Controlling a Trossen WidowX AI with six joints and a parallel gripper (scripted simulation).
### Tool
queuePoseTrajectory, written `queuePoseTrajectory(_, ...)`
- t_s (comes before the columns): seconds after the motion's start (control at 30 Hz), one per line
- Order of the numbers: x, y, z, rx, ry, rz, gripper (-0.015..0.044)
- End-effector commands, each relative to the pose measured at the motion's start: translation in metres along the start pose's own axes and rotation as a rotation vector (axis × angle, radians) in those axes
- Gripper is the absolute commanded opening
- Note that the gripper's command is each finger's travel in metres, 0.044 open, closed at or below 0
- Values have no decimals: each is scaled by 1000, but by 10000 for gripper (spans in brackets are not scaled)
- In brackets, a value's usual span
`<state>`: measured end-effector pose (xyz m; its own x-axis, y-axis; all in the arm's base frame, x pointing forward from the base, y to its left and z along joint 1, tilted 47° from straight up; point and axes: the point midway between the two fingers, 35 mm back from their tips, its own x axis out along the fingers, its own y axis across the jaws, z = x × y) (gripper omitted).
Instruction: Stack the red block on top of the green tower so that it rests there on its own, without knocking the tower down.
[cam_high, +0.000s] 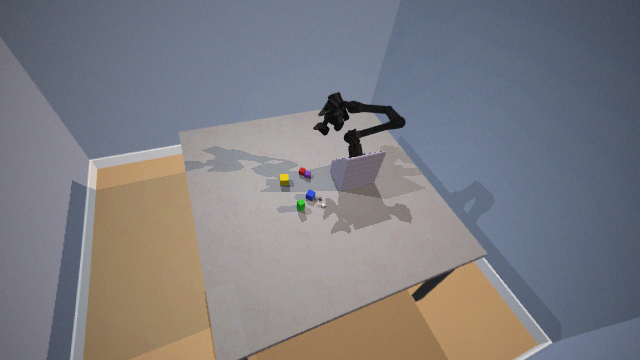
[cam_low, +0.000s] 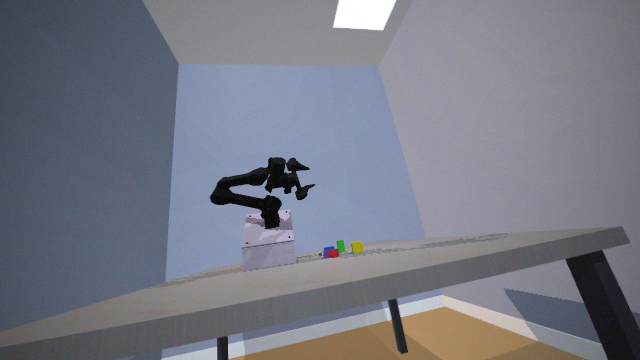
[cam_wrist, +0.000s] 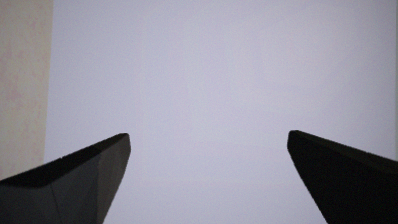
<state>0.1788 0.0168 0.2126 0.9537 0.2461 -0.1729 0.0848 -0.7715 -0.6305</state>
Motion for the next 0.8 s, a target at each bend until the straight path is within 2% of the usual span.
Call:
queuePoseTrajectory(0.0, 0, 1, 0, 10, -1, 4, 426)
queuePoseTrajectory(0.03, 1, 3, -1, 41, -2, 16, 440)
queuePoseTrajectory(0.4, 18, 48, -14, 682, 29, 298, 440)
queuePoseTrajectory(0.77, 30, 96, -17, 1243, 205, 603, 440)
